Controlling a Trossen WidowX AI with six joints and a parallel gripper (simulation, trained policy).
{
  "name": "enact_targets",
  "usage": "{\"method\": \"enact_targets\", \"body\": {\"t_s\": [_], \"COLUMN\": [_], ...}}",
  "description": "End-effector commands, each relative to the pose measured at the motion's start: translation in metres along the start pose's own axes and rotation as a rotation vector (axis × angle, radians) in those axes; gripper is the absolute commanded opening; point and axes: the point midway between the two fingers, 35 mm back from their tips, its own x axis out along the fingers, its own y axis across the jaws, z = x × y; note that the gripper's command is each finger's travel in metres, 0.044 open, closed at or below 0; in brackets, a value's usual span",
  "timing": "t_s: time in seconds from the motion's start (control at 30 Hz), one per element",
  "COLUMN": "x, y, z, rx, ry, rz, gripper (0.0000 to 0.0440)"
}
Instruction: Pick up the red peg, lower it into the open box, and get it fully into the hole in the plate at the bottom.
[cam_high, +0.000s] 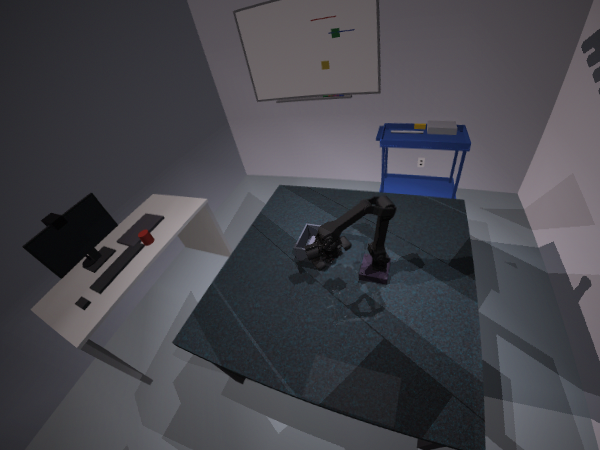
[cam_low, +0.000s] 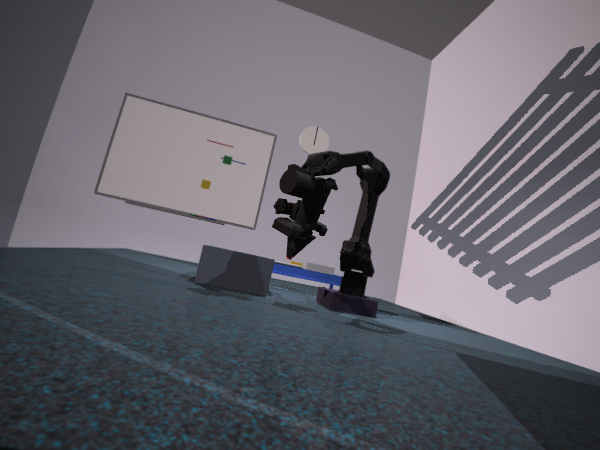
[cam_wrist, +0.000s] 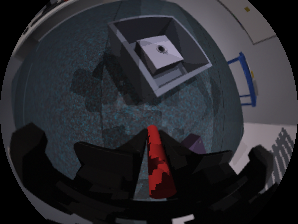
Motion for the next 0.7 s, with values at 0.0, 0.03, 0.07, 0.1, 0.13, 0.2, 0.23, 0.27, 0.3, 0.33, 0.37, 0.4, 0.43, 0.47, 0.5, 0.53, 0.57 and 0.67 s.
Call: {"method": "enact_targets", "body": {"t_s": [0.0, 0.03, 0.07, 0.1, 0.13, 0.2, 0.23, 0.27, 0.3, 0.33, 0.37, 0.4, 0.43, 0.47, 0.5, 0.53, 0.57, 0.67], "x": [-0.006, -0.006, -0.006, -0.006, -0.005, -0.004, -0.004, -0.003, -0.001, 0.0, 0.002, 0.003, 0.005, 0.007, 0.009, 0.012, 0.014, 0.022], "y": [-0.004, -0.005, -0.005, -0.006, -0.007, -0.008, -0.009, -0.01, -0.01, -0.011, -0.012, -0.013, -0.014, -0.014, -0.015, -0.016, -0.016, -0.019], "z": [0.022, 0.027, 0.032, 0.036, 0.041, 0.05, 0.055, 0.06, 0.064, 0.069, 0.074, 0.078, 0.083, 0.087, 0.091, 0.096, 0.1, 0.113], "rx": [0.059, 0.074, 0.088, 0.102, 0.116, 0.142, 0.154, 0.166, 0.177, 0.188, 0.198, 0.208, 0.217, 0.225, 0.232, 0.239, 0.245, 0.258], "ry": [-0.03, -0.034, -0.039, -0.043, -0.046, -0.053, -0.056, -0.058, -0.061, -0.063, -0.065, -0.067, -0.069, -0.07, -0.071, -0.072, -0.073, -0.074], "rz": [-0.001, -0.001, -0.001, -0.002, -0.002, -0.003, -0.003, -0.004, -0.005, -0.005, -0.006, -0.006, -0.007, -0.007, -0.007, -0.007, -0.007, -0.005], "gripper": [0.0, 0.0, 0.0, 0.0, 0.0, 0.0, 0.0, 0.0, 0.0, 0.0, 0.0, 0.0, 0.0, 0.0, 0.0, 0.0, 0.0, 0.0]}}
